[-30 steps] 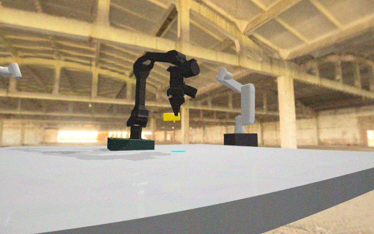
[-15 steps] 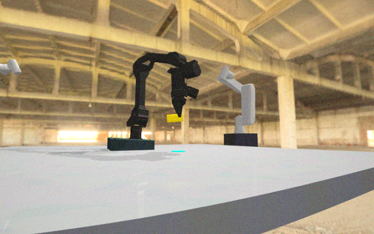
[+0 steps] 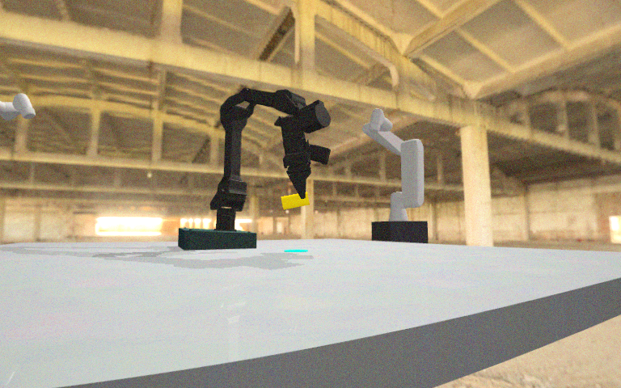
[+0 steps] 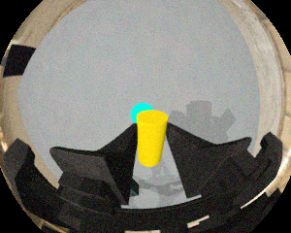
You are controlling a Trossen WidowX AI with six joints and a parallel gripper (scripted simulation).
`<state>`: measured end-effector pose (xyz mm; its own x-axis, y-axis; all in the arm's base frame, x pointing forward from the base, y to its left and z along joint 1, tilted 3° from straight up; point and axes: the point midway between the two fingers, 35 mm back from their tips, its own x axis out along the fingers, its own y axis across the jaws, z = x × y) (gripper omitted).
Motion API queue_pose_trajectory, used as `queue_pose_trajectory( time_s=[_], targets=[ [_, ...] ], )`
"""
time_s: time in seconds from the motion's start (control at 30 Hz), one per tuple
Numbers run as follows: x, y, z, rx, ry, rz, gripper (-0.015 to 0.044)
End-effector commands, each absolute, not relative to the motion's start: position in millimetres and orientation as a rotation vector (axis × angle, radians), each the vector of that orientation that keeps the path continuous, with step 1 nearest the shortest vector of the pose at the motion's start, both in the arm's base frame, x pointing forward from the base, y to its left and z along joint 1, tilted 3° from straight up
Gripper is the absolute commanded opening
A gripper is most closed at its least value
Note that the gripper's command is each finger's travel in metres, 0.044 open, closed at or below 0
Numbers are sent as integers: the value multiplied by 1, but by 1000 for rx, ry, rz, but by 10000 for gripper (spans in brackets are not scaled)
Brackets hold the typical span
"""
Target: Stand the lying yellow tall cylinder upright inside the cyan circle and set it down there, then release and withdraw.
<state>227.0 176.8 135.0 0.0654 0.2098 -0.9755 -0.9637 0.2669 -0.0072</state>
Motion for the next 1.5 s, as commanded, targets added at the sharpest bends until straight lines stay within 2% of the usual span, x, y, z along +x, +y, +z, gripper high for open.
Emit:
queue_pose_trajectory(
  time_s=[0.0,1.47],
  targets=[
    [229,178,133,-843,1128,1082,105],
    [256,190,115,-542,935,1109,105]
  ],
)
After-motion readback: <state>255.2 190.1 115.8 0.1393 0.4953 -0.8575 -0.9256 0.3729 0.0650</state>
